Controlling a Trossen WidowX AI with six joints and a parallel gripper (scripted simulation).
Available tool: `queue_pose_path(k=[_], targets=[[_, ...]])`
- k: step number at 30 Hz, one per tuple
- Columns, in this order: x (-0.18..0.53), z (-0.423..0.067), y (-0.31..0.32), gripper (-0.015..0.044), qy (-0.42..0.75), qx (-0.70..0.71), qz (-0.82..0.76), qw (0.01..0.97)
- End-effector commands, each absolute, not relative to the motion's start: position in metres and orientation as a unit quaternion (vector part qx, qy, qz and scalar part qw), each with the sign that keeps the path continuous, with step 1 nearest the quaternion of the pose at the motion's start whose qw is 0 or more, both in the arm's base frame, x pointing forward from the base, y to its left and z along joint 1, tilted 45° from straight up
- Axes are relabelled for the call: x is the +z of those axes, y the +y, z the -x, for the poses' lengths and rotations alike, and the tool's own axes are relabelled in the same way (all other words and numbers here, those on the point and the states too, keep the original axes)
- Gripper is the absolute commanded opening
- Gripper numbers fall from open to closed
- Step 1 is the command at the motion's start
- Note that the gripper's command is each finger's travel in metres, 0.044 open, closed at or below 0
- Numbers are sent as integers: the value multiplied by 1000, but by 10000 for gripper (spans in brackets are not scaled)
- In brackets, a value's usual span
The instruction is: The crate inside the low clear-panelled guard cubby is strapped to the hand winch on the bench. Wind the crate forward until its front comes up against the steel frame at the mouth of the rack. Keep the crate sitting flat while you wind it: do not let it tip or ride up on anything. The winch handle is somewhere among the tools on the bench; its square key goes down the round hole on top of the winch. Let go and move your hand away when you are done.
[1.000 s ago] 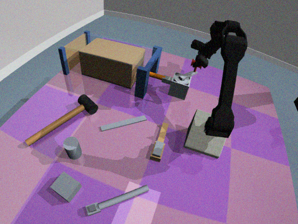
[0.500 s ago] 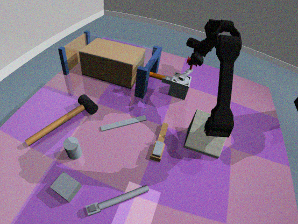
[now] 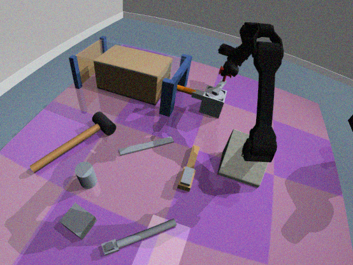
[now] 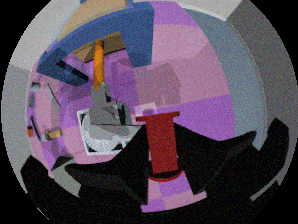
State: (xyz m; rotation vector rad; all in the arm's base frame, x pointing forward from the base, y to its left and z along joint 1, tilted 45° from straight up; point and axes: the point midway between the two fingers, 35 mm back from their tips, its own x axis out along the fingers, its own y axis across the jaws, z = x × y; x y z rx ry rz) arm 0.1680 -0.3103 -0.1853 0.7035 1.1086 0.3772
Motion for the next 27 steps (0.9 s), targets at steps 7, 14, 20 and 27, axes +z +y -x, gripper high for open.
queue_pose_path(k=[7,14,20,27], targets=[[-184,-201,-309,0,499,180,-316,786],[-183,-210,-307,0,499,181,-316,786],[-181,-217,-306,0,499,181,-316,787],[-179,-226,-303,0,498,181,-316,787]])
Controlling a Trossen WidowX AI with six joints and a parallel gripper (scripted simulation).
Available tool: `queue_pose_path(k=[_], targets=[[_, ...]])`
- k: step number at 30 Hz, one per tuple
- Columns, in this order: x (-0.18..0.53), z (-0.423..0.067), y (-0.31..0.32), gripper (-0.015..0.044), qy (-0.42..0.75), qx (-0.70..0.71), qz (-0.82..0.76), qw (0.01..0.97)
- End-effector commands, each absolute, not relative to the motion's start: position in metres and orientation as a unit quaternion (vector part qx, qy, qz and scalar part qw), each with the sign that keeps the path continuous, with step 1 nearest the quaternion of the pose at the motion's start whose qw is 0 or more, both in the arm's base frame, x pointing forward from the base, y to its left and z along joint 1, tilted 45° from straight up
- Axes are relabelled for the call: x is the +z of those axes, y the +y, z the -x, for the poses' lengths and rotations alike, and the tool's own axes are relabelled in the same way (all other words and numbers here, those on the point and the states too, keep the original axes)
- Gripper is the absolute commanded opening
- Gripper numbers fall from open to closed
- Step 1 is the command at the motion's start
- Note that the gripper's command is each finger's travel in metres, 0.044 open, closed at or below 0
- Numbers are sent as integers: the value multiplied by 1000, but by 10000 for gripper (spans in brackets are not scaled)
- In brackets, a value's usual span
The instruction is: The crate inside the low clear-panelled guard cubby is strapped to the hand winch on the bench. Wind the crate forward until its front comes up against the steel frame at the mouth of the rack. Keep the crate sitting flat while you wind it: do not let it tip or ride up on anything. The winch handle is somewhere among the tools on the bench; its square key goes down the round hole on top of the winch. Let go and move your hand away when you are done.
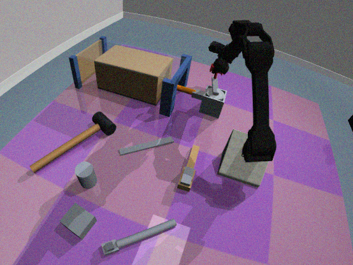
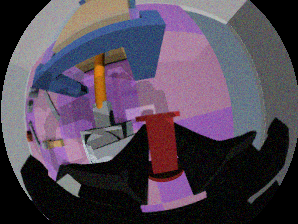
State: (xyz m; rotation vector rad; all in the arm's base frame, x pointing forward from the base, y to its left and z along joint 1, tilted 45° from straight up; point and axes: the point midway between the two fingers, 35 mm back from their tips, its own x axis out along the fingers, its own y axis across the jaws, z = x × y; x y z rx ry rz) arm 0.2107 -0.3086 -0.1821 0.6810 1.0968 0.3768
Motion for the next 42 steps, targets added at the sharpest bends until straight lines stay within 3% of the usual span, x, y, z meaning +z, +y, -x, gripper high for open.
queue_pose_path(k=[1,42], targets=[[-179,-227,-303,0,498,181,-316,787],[-156,-268,-278,0,497,183,-318,787]])
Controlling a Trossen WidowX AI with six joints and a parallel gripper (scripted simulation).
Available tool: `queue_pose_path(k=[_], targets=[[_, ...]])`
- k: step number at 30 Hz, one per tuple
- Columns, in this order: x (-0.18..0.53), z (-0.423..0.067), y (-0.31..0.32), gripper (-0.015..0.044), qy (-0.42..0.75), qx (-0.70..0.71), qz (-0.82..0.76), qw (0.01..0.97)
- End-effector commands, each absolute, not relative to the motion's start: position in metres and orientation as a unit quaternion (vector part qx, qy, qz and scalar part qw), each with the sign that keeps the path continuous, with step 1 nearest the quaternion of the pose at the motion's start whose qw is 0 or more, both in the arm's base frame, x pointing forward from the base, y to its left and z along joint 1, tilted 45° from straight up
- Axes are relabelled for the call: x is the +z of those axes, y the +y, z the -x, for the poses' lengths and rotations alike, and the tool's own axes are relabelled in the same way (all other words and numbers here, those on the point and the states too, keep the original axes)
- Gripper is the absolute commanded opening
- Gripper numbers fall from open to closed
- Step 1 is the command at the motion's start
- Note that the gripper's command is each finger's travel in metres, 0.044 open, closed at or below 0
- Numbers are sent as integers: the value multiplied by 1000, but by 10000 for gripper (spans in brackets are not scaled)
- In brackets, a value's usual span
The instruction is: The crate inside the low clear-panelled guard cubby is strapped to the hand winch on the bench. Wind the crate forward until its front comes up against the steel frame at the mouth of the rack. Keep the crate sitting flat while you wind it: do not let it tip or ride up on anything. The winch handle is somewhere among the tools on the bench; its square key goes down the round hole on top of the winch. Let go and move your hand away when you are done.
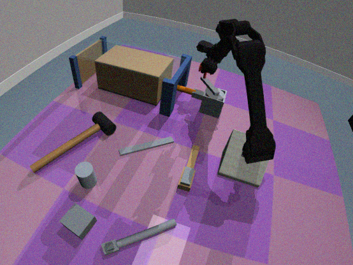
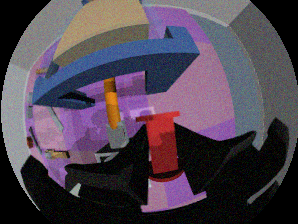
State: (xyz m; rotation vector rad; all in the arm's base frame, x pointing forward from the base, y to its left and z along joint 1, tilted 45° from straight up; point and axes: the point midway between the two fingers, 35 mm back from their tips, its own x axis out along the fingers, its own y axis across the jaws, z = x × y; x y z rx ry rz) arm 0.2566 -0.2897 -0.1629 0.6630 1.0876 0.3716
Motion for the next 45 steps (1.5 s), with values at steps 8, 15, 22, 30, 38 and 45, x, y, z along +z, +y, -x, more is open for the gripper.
queue_pose_path(k=[8,15,22,30,38,45], targets=[[-150,-273,-271,0,496,183,-318,787],[-144,-277,-266,0,496,183,-318,787],[-139,-281,-259,0,496,184,-319,787],[-132,-284,-252,0,496,184,-319,786],[-125,-285,-245,0,496,184,-319,786],[-120,-286,-238,0,496,184,-320,786]])
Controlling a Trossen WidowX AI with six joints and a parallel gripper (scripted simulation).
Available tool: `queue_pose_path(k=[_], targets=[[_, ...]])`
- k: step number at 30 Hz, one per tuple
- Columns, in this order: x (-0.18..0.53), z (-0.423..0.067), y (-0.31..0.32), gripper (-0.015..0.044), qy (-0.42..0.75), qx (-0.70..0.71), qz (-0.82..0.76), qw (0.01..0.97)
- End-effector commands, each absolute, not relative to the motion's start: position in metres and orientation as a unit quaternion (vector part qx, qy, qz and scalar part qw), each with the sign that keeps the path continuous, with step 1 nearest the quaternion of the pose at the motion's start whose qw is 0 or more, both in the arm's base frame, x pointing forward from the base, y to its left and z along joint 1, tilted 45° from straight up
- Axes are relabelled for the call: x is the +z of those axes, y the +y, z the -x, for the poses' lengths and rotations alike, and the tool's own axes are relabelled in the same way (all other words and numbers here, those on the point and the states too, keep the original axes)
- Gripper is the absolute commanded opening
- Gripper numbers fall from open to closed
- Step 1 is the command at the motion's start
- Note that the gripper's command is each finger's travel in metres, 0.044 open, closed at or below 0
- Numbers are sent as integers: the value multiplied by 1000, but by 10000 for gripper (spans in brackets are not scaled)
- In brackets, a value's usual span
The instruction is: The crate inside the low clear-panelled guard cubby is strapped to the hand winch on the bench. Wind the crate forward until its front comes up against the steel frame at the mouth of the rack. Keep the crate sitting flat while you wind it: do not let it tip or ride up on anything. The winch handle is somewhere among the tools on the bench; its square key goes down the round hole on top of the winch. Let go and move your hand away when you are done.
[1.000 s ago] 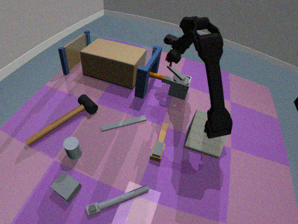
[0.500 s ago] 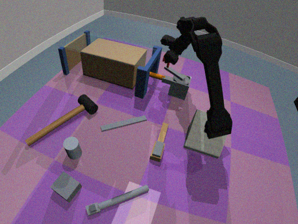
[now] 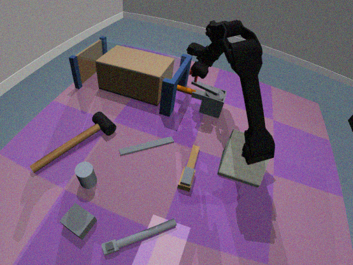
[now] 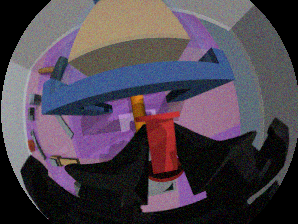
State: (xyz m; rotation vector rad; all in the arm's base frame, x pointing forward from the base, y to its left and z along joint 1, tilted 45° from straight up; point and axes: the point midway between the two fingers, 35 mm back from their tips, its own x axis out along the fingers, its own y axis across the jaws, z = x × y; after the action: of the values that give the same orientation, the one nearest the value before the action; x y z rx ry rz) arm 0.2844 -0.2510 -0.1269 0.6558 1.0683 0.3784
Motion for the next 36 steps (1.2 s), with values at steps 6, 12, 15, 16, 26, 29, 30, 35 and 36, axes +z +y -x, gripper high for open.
queue_pose_path(k=[6,12,15,16,26,29,30,35,36], targets=[[-115,-286,-233,0,496,184,-320,786],[-109,-286,-227,0,496,185,-320,786],[-107,-285,-224,0,496,185,-320,786],[-106,-285,-223,0,496,185,-321,786],[-98,-282,-214,0,496,185,-321,785],[-95,-281,-211,0,496,185,-321,785],[-95,-280,-210,0,496,185,-321,785],[-91,-278,-206,0,496,185,-321,785],[-90,-277,-205,0,496,185,-321,785]])
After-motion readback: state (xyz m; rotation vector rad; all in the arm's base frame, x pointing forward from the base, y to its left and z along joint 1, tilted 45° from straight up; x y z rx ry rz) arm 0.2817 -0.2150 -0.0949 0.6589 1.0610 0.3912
